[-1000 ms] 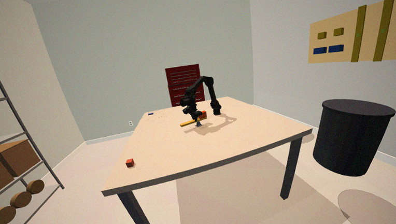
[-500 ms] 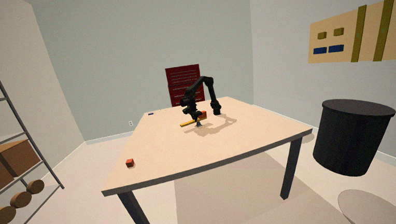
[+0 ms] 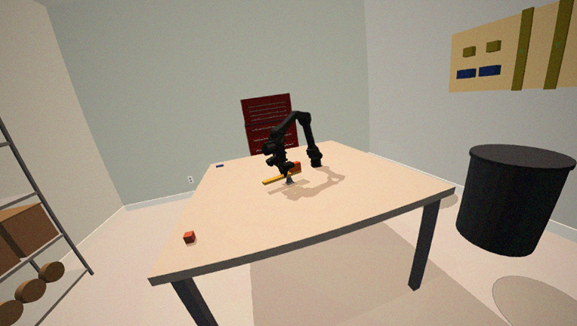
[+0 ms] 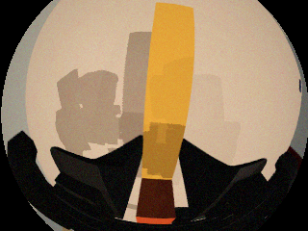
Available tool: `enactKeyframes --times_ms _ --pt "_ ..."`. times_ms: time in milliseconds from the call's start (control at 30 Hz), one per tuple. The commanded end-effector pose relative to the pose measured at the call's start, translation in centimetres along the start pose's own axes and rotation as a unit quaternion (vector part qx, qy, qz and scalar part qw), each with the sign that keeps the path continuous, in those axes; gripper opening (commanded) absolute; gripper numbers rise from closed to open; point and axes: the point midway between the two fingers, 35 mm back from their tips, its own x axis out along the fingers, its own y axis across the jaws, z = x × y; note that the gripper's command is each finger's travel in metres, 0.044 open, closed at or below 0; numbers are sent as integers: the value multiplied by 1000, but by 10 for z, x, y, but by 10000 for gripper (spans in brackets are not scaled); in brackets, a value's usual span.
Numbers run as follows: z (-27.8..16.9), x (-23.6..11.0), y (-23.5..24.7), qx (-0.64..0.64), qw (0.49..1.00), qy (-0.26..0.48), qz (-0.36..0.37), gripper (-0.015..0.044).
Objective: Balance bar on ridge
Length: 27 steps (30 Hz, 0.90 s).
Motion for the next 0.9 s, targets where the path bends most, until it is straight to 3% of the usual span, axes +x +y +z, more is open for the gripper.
enactKeyframes --times_ms 0,433,633,867 --pt "0 0 0 0 1000 0 0 0" --pt "0 0 0 0 1000 0 0 0" --pt "0 0 0 0 1000 0 0 157" --pt "0 0 0 0 1000 0 0 167"
